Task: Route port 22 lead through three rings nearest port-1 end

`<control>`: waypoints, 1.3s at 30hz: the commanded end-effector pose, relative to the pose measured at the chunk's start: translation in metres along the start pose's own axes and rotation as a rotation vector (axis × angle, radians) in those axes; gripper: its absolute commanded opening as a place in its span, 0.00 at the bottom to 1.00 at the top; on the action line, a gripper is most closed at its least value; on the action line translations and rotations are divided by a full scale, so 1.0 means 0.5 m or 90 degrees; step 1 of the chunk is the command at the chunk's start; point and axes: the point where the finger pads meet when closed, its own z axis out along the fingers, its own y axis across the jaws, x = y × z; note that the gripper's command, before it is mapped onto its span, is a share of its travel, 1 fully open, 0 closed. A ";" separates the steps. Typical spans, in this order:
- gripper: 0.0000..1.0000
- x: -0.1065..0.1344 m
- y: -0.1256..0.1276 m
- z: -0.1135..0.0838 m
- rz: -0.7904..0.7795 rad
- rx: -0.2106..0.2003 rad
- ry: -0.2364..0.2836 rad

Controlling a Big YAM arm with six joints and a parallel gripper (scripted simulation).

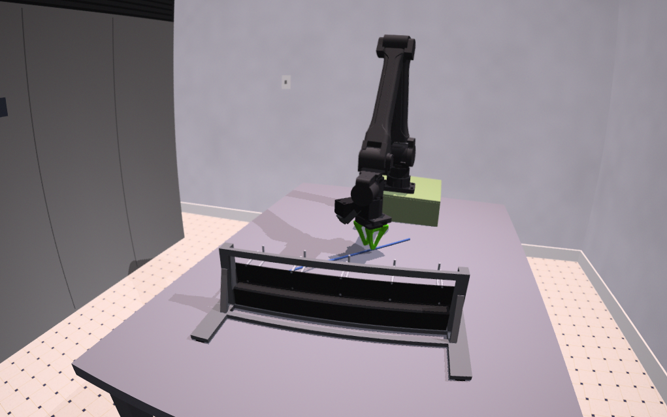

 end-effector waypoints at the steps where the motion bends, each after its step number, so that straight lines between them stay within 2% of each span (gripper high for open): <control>1: 0.33 -0.003 0.007 -0.001 -0.005 -0.008 -0.009; 39: 0.33 -0.003 0.012 -0.011 -0.005 -0.014 -0.017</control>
